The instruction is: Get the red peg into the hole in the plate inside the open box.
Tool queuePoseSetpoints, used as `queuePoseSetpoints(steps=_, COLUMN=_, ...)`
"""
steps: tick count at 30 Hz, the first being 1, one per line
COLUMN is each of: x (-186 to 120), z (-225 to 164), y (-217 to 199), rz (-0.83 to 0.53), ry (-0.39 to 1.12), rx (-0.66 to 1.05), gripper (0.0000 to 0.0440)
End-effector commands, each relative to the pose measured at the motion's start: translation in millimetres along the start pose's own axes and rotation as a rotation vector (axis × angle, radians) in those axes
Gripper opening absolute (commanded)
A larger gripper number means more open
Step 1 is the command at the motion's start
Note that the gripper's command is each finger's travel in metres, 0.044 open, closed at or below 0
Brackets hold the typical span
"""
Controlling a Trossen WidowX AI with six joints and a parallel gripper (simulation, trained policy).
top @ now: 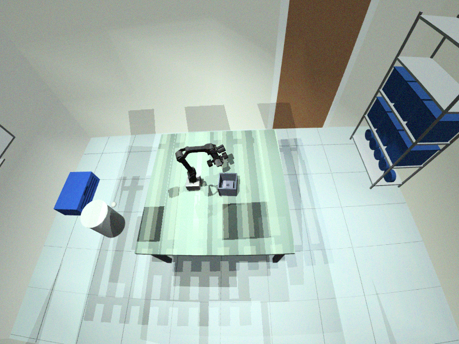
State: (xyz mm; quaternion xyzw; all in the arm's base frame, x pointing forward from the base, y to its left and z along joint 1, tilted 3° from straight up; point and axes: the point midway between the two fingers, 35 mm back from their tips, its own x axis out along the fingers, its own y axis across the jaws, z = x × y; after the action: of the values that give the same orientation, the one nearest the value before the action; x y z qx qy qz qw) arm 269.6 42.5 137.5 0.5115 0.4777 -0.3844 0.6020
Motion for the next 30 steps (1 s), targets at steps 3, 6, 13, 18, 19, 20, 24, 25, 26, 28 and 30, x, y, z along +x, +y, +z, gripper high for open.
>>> queuePoseSetpoints(steps=3, x=-7.3, z=19.5, y=1.9, rz=-0.004, ry=-0.035, rx=0.0, gripper=0.0)
queuePoseSetpoints(steps=6, x=-9.3, z=30.5, y=1.9, rz=-0.01, ry=-0.05, rx=0.003, gripper=0.0)
queuePoseSetpoints(steps=13, x=-11.0, z=54.2, y=1.1, rz=-0.032, ry=-0.076, rx=0.012, gripper=0.0)
queuePoseSetpoints(steps=18, x=-10.2, z=69.7, y=0.7, rz=-0.048, ry=-0.087, rx=0.017, gripper=0.0)
queuePoseSetpoints(steps=19, x=-9.9, z=72.7, y=0.6, rz=-0.051, ry=-0.088, rx=0.018, gripper=0.0)
queuePoseSetpoints(steps=20, x=-9.5, z=75.6, y=0.5, rz=-0.055, ry=-0.089, rx=0.019, gripper=0.0)
queuePoseSetpoints(steps=24, x=-7.4, z=86.8, y=0.1, rz=-0.067, ry=-0.092, rx=0.021, gripper=0.0)
queuePoseSetpoints(steps=25, x=-6.7, z=89.4, y=0.0, rz=-0.071, ry=-0.092, rx=0.022, gripper=0.0)
queuePoseSetpoints(steps=26, x=-6.0, z=92.0, y=-0.2, rz=-0.074, ry=-0.092, rx=0.022, gripper=0.0)
queuePoseSetpoints(steps=28, x=-4.3, z=97.1, y=-0.5, rz=-0.08, ry=-0.092, rx=0.022, gripper=0.0)
queuePoseSetpoints(steps=30, x=-2.5, z=102.0, y=-0.7, rz=-0.085, ry=-0.091, rx=0.022, gripper=0.0)
